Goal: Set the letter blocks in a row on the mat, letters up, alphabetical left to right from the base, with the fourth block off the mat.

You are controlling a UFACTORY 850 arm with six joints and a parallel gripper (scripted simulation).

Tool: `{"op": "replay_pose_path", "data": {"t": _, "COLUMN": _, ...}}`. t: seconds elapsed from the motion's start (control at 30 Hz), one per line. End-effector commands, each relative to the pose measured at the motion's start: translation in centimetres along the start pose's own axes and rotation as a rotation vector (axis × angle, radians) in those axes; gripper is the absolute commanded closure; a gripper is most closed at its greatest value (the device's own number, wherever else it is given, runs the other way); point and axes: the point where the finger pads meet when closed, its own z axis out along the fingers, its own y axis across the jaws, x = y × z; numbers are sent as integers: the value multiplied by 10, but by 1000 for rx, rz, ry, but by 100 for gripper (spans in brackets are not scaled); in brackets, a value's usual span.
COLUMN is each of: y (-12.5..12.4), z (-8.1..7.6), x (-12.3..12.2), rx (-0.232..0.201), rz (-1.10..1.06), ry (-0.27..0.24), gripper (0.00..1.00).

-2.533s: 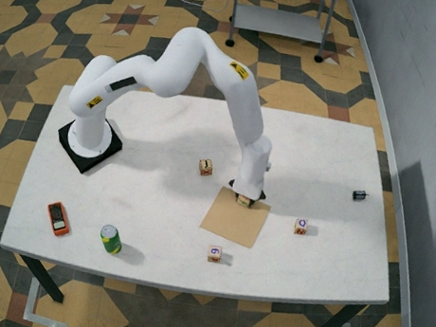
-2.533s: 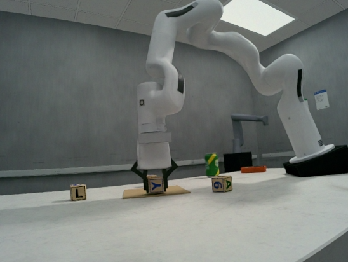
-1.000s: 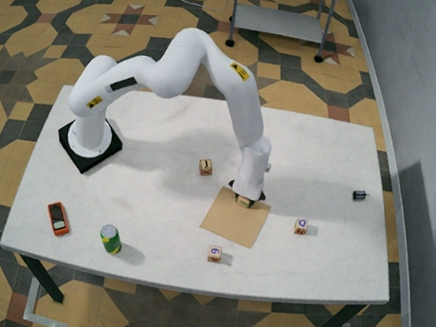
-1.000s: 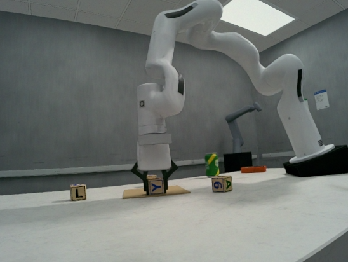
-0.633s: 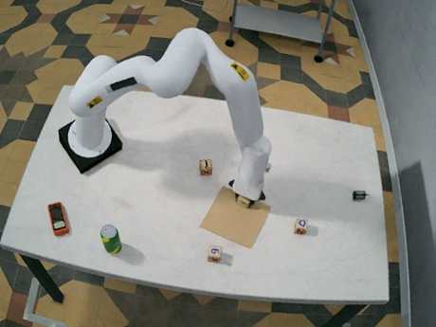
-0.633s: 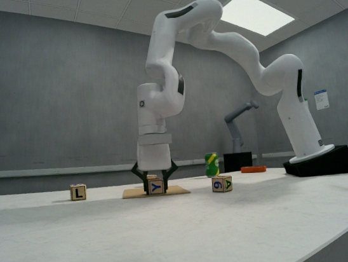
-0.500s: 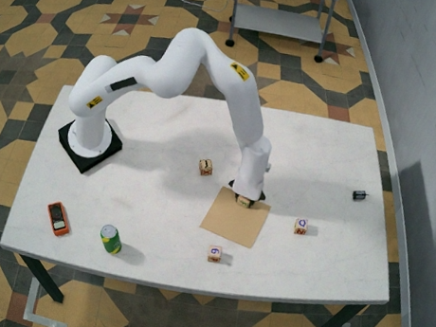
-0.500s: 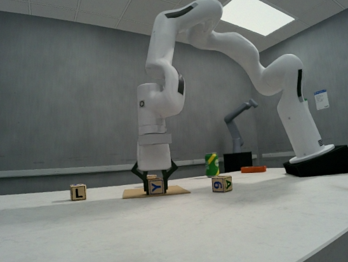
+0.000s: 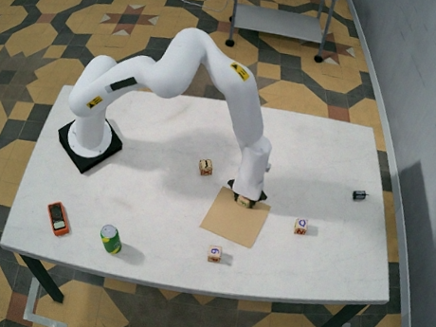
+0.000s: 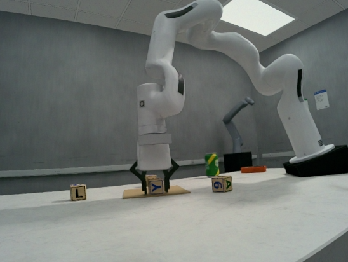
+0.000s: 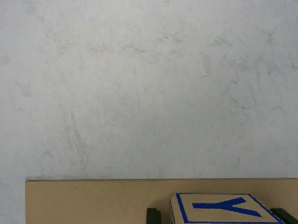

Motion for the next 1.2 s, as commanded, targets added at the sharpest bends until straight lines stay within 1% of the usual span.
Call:
{"op": "replay_pose_path", "data": {"t": 0.0, "y": 1, "z": -1, "x": 0, "rx": -2, "rz": 0, "ry": 0, "gripper": 35}}
{"op": "replay_pose_path", "data": {"t": 0.3, "y": 1, "z": -2, "x": 0, "rx": -2, "rz": 0, "ry": 0, "gripper": 35}}
{"op": "replay_pose_path", "data": {"t": 0.43, "y": 1, "z": -8, "x": 0, "rx": -2, "rz": 0, "ry": 0, "gripper": 35}}
{"op": "replay_pose_path", "data": {"t": 0.53, "y": 1, "z": -19, "x": 0, "rx": -2, "rz": 0, "ry": 0, "gripper": 35}}
{"op": "replay_pose_path", "data": {"t": 0.63, "y": 1, "z": -34, "x": 0, "rx": -2, "rz": 0, "ry": 0, "gripper": 35}}
{"op": "replay_pose_path", "data": {"t": 0.7, "y": 1, "z": -34, "x": 0, "rx": -2, "rz": 0, "ry": 0, "gripper": 35}}
{"op": "replay_pose_path", "data": {"t": 0.9, "y": 1, "z": -66, "x": 0, "rx": -2, "rz": 0, "ry": 0, "gripper": 35}}
{"op": "replay_pose_path", "data": {"t": 1.0, "y": 1, "z": -79, "x": 0, "rx": -2, "rz": 0, "ry": 0, "gripper": 35}}
{"op": "replay_pose_path", "data": {"t": 1.07, "y": 1, "z": -85, "x": 0, "rx": -2, "rz": 0, "ry": 0, "gripper": 35}}
{"op": "replay_pose_path", "data": {"t": 1.17, "y": 1, "z": -90, "x": 0, "rx": -2, "rz": 0, "ry": 0, "gripper": 35}}
